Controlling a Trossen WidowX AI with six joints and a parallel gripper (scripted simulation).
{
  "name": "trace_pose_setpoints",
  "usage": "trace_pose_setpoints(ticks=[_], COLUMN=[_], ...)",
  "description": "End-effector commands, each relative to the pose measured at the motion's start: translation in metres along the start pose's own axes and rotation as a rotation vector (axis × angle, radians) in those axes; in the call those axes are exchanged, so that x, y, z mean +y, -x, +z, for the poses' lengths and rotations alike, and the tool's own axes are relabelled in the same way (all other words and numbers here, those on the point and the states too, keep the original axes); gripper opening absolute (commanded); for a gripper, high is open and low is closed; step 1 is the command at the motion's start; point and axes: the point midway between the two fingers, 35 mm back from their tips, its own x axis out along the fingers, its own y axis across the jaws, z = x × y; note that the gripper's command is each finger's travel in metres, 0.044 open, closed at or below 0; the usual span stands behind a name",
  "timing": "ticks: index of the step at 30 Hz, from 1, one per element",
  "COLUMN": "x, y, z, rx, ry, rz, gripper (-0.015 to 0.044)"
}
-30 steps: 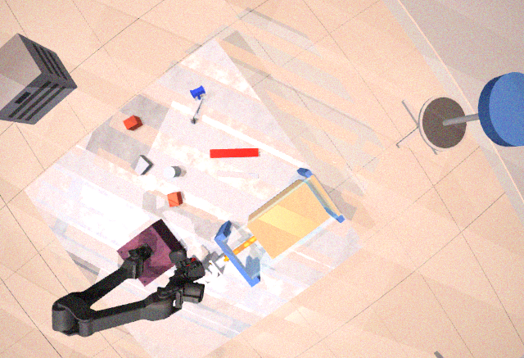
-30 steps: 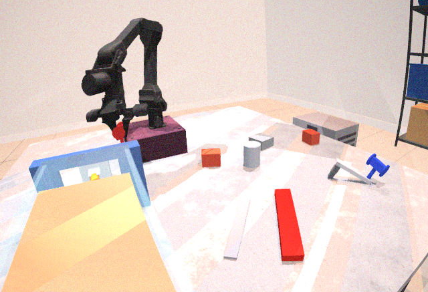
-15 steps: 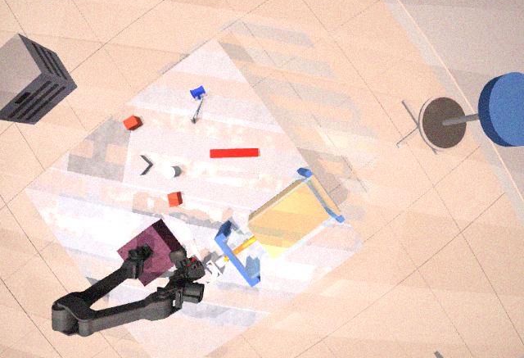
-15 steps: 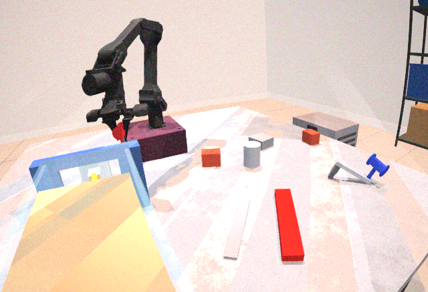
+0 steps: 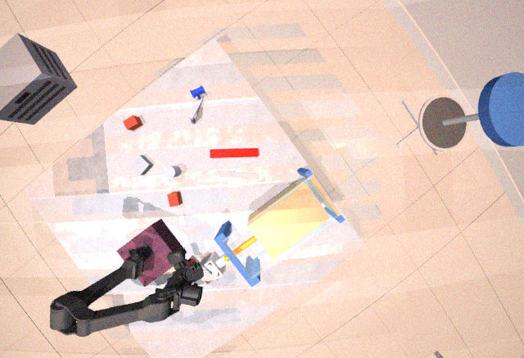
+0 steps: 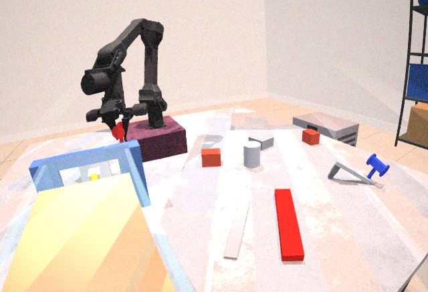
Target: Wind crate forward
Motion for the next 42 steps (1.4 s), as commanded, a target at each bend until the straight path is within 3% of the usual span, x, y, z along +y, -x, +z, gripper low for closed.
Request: trace_pose_setpoints(ticks=[1, 42], x=[-0.006, -0.045], y=[-0.003, -0.002], z=[-0.009, -0.046], rx=[0.018, 0.022], ry=[-0.007, -0.007], rz=[-0.012, -0.016], gripper=[0.0000, 0.0000])
